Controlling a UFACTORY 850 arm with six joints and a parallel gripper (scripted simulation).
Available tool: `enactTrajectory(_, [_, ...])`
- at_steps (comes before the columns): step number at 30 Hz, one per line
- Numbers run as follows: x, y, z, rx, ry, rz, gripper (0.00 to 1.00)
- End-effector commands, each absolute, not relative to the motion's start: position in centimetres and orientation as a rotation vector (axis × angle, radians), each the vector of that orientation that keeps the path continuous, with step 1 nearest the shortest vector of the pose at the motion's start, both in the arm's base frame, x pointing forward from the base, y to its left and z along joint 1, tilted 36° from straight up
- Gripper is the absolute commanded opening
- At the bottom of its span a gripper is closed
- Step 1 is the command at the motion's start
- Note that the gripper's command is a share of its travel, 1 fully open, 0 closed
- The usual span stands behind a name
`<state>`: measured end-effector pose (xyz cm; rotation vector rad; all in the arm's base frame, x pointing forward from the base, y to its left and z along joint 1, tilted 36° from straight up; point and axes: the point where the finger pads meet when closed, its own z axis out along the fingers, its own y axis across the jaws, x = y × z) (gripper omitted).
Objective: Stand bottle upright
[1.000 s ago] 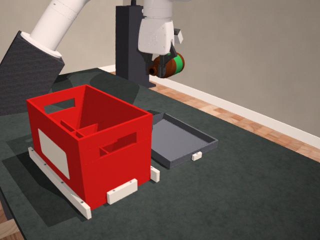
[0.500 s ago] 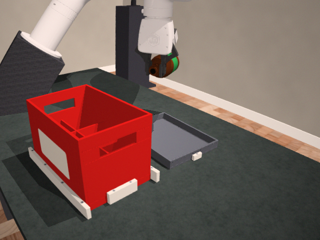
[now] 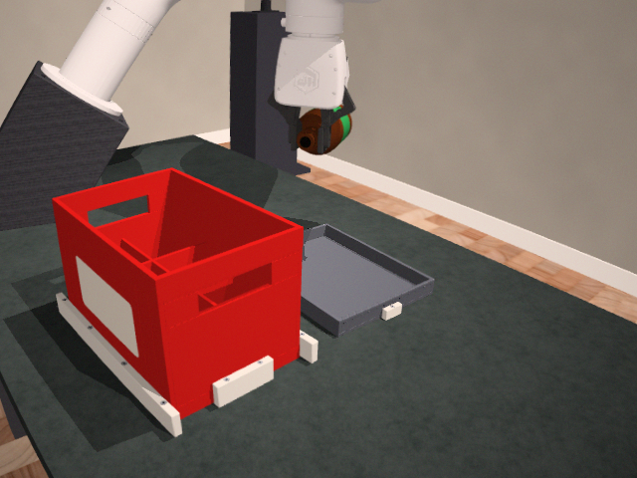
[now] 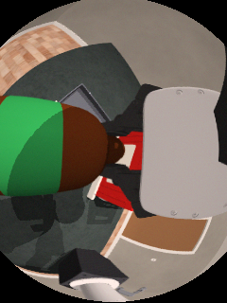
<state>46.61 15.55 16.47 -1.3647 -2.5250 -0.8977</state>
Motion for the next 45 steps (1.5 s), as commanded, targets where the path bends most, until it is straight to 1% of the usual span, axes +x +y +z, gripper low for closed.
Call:
enactTrajectory(1, [46.67, 15.54, 16.52, -1.365, -2.526, -0.899, 0.00])
enactTrajectory(13, [46.67, 15.54, 16.52, -1.339, -2.546, -0.903, 0.00])
enactTrajectory(33, [46.67, 15.54, 16.52, -1.060, -2.741, -0.939, 0.00])
enactTrajectory(45, [46.67, 15.54, 16.52, -1.048, -2.748, -0.940, 0.00])
